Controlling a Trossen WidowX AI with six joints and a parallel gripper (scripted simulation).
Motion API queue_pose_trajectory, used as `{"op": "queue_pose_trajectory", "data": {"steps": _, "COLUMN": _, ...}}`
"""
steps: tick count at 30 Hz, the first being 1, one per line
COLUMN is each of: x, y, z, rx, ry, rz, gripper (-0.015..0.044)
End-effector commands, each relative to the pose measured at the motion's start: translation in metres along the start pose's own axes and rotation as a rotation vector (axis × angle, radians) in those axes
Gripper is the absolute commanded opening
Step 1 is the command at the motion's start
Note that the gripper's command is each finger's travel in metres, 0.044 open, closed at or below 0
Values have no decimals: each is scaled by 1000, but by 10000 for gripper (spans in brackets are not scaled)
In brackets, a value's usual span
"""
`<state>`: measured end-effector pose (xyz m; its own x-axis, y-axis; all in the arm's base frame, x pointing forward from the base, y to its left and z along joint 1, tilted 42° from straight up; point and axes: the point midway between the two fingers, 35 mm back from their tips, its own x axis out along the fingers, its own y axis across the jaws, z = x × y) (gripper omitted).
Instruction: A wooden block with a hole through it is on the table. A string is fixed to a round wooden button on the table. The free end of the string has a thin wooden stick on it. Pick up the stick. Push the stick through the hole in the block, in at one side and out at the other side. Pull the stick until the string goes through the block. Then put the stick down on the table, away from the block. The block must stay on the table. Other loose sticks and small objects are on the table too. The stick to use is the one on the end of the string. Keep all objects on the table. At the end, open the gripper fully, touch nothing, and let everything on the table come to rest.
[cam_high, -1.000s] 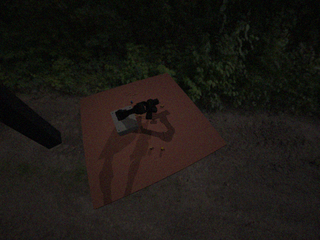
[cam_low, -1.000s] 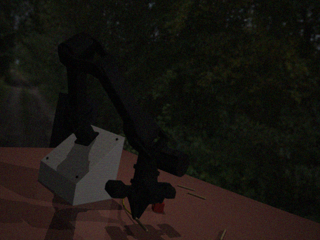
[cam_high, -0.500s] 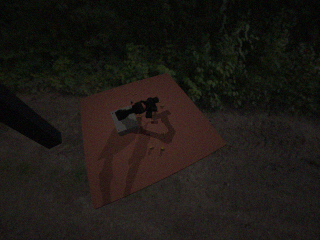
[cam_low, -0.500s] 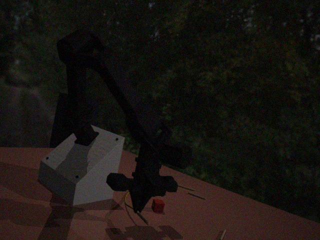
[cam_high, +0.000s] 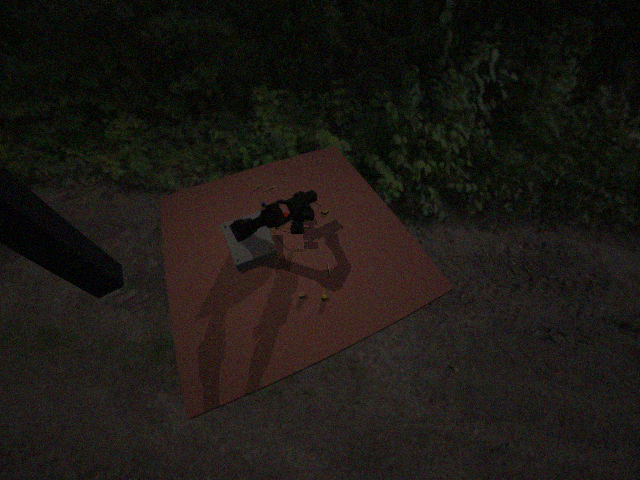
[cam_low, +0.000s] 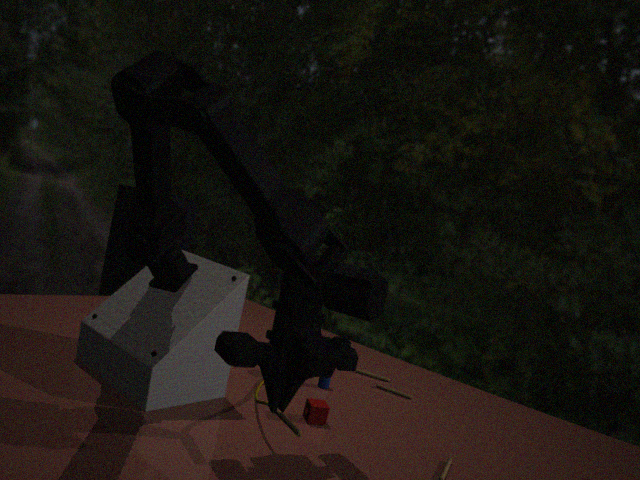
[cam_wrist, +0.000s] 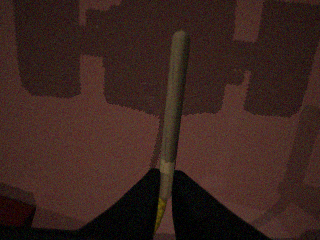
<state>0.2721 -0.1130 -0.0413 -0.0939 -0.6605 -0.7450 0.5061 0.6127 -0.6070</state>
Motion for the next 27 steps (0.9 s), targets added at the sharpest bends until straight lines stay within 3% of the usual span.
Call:
{"op": "queue_pose_trajectory", "data": {"steps": 1, "x": -5, "y": 0, "z": 1, "rx": 6, "ry": 1, "rz": 3, "gripper": 0}}
{"op": "queue_pose_trajectory", "data": {"steps": 27, "x": -6, "y": 17, "z": 7, "rx": 119, "ry": 0, "rz": 7, "gripper": 0}}
